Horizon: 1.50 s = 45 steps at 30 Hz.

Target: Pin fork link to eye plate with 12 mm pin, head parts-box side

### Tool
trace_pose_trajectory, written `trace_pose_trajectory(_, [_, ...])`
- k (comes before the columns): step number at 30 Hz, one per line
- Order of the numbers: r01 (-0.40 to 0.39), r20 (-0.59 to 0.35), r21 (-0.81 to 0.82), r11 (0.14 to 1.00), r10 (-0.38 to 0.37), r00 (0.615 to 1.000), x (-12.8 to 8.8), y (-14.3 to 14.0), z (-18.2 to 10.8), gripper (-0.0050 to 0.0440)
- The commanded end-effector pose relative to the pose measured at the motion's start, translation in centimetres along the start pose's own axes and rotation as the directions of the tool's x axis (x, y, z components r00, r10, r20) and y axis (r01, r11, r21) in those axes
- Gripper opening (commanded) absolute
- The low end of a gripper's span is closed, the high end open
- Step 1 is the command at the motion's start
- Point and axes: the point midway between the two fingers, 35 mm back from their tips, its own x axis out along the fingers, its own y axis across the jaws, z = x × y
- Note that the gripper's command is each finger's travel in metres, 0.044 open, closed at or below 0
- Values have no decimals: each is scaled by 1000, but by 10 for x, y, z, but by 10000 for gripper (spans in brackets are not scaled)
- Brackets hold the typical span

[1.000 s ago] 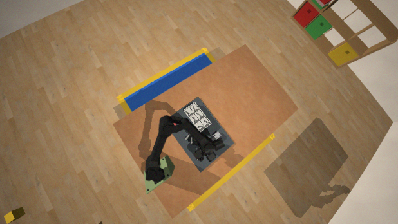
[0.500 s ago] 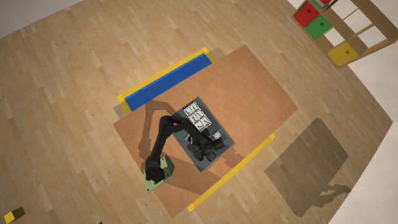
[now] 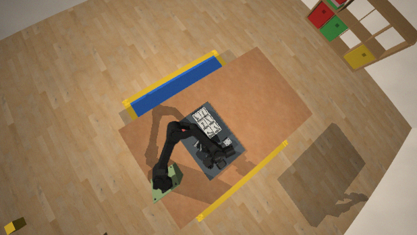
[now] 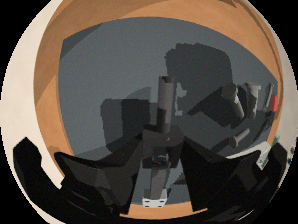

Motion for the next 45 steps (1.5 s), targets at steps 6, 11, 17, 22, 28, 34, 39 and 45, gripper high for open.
trace_pose_trajectory(6, [-5,-3,-1,1000,5,1000,1,0,-6,130])
trace_pose_trajectory(11, [-5,-3,-1,1000,5,1000,1,0,-7,130])
trace_pose_trajectory(17, [-5,-3,-1,1000,5,1000,1,0,-9,130])
trace_pose_trajectory(22, [-5,-3,-1,1000,5,1000,-1,0,-7,130])
trace_pose_trajectory(28, [-5,-3,-1,1000,5,1000,-3,0,-6,130])
trace_pose_trajectory(34, [-5,-3,-1,1000,5,1000,-3,0,-6,130])
trace_pose_trajectory(39, [-5,-3,-1,1000,5,1000,-3,0,-8,130])
trace_pose_trajectory(45, [-5,-3,3,1000,5,1000,-1,-1,-5,130])
